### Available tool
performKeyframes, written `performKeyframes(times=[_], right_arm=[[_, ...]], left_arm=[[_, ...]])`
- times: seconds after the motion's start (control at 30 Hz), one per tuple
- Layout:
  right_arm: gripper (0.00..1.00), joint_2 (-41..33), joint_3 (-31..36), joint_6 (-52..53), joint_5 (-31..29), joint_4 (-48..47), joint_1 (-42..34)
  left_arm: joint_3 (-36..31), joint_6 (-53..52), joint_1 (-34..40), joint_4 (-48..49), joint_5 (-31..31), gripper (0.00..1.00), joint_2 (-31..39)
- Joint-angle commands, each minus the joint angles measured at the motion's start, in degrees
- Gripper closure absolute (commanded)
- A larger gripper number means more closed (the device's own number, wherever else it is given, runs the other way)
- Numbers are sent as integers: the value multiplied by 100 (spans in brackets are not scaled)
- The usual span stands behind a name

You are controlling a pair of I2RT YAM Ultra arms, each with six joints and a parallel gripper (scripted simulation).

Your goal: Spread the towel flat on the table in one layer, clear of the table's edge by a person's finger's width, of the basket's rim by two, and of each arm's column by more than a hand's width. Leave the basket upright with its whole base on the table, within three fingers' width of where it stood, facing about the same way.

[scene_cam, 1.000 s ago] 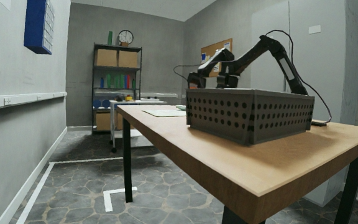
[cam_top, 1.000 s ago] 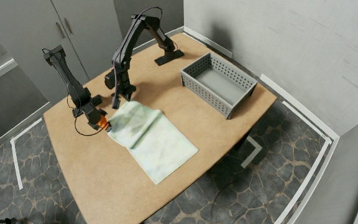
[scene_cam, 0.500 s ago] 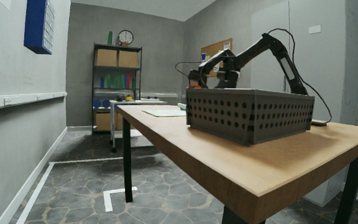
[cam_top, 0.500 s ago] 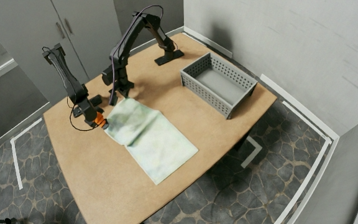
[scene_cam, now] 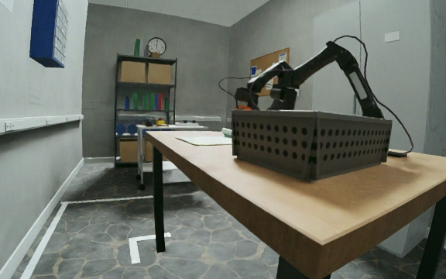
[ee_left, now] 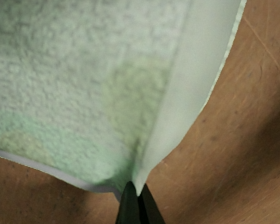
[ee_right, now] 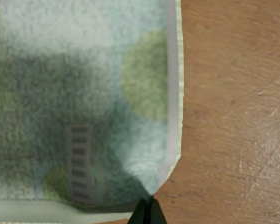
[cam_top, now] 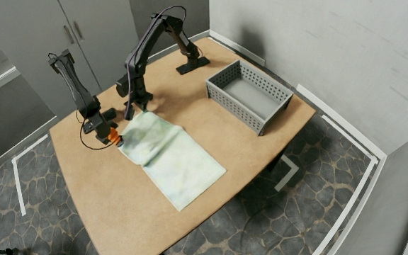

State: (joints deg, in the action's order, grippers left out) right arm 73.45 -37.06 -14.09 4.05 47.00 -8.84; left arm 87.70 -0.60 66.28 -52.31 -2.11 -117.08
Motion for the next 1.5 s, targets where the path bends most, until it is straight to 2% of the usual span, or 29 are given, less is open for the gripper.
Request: performKeyframes(times=[0.0, 0.13, 0.17, 0.4, 0.7, 0.73, 0.8, 0.83, 0.97, 1.0, 1.07, 1.1, 1.17, 1.2, 1.27, 1.3, 1.37, 1.4, 1.47], right_arm=[[100, -160, -171, -28, -17, 30, 74], [100, -242, -216, 73, -25, 185, -75], [100, -245, -304, 123, -42, 252, -116], [100, -243, -473, 207, -32, 383, -187], [100, -200, -1229, 553, -84, 869, -488], [100, 22, -1563, 678, -111, 1048, -608], [100, 47, -1603, 688, -125, 1083, -616], [100, 101, -1974, 808, -133, 1264, -735], [100, 148, -2046, 825, -156, 1326, -749], [100, 230, -2464, 939, -168, 1511, -868], [100, 259, -2501, 948, -175, 1547, -873], [100, 359, -2951, 1052, -184, 1737, -987], [100, 408, -3015, 1063, -197, 1788, -995], [100, 532, -3503, 1156, -208, 1982, -1106], [100, 595, -3588, 1167, -224, 2045, -1115], [100, 745, -4116, 1249, -236, 2239, -1221], [100, 820, -4218, 1259, -252, 2316, -1229], [100, 996, -4784, 1328, -265, 2511, -1329], [100, 1041, -4846, 1333, -273, 2556, -1333]], left_arm=[[67, 7, -7, -52, 7, 100, 33], [-146, -5, -61, 136, 29, 100, -88], [-138, -76, -109, 36, 53, 100, 167], [-136, -137, -135, -102, 40, 100, 265], [155, -400, -482, -416, 129, 100, 739], [205, -499, -617, -554, 148, 100, 923], [226, -508, -626, -577, 157, 100, 923], [304, -609, -777, -736, 177, 100, 1111], [361, -627, -742, -790, 195, 100, 1086], [482, -726, -960, -973, 217, 100, 1278], [514, -732, -966, -1001, 225, 100, 1266], [665, -822, -1140, -1196, 246, 100, 1437], [716, -835, -1153, -1240, 258, 100, 1418], [911, -914, -1338, -1451, 281, 100, 1571], [992, -931, -1357, -1511, 298, 100, 1537], [1243, -998, -1551, -1740, 321, 100, 1662], [1343, -1016, -1571, -1812, 340, 100, 1614], [1654, -1065, -1773, -2055, 365, 100, 1673], [1732, -1077, -1791, -2107, 383, 100, 1474]])
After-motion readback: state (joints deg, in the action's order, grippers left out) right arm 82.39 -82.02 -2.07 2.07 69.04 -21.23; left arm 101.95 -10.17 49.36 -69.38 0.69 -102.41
